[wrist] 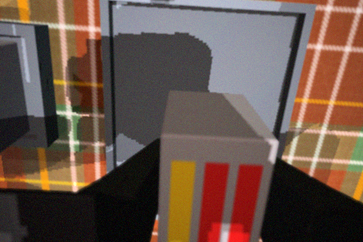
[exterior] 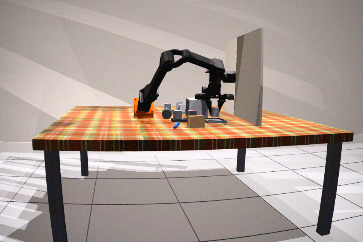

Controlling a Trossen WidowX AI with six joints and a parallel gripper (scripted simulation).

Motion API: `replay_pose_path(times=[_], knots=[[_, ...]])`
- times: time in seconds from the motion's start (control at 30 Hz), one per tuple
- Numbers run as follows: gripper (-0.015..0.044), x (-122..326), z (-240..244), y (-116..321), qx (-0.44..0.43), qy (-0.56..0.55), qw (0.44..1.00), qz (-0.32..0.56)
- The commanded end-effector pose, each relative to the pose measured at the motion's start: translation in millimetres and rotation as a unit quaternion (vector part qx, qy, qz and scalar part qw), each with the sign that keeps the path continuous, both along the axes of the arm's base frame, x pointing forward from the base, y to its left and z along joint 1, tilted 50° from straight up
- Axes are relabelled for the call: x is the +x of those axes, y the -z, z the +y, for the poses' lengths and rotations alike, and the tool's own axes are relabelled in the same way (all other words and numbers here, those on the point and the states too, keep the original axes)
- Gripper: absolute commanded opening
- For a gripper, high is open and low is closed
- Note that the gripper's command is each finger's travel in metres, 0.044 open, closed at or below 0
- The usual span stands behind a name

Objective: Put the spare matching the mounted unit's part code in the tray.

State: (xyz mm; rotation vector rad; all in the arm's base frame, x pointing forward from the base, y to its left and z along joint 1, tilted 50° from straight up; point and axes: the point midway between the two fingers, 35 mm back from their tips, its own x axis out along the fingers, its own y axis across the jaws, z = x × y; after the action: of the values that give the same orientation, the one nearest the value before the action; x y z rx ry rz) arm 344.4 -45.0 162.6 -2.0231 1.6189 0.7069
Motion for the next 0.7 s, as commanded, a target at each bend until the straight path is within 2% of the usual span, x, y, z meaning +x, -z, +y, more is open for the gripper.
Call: replay_pose_path(times=[0.0, 0.37, 0.67], knots=[[0.0000, -0.5, -1.0, 2.9, 0.001, -0.002, 1.000, 0.003], [0.0000, 0.0, -8.0, 8.0, 0.002, -0.001, 1.000, 0.003], [0.0236, 0.6, -7.7, 5.6, 0.000, 0.001, 1.000, 0.000]])
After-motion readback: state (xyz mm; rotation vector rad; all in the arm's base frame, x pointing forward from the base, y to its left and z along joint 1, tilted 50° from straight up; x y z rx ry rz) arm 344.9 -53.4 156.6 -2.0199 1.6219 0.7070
